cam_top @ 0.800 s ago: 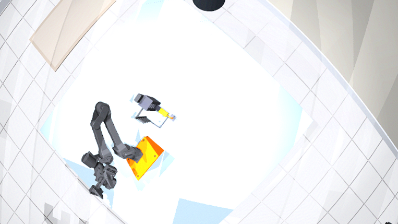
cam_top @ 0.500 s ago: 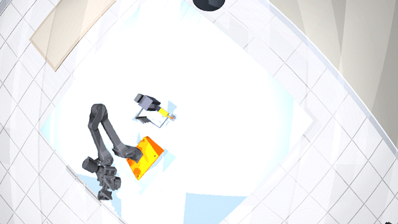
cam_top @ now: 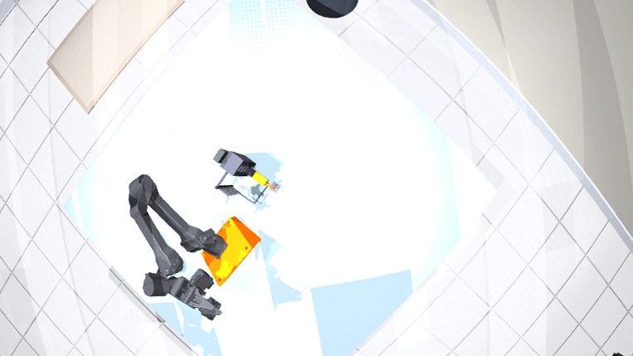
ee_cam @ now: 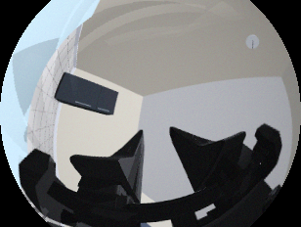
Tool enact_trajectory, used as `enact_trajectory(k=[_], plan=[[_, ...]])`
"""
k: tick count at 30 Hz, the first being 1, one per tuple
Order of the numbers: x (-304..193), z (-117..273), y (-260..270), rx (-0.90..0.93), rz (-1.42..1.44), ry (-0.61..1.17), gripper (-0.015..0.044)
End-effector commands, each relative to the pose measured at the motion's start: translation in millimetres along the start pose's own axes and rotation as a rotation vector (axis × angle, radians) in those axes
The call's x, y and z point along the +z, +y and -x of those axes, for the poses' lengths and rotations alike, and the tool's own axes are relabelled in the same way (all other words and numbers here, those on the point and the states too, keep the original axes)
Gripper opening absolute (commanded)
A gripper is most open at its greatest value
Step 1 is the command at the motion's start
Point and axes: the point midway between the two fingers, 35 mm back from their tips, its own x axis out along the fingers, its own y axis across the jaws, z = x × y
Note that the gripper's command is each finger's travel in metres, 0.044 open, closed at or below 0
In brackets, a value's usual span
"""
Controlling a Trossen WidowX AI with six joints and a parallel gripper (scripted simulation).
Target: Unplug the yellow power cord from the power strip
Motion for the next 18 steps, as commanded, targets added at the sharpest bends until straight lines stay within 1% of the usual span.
enact_trajectory(k=[1,6,9,13,16,18], plan=[[25.3,-31.2,2.2,0.063,-0.29,-0.121,0.016],[69.1,-62.2,9.3,0.22,-0.675,-0.267,0.016],[109.3,-81.1,14.4,0.37,-0.881,-0.346,0.016],[149.0,-92.3,19.5,0.54,-1.062,-0.392,0.016],[183.3,-96.0,24.2,0.723,-1.243,-0.399,0.016],[215.0,-95.2,28.5,0.904,-1.387,-0.377,0.016]])
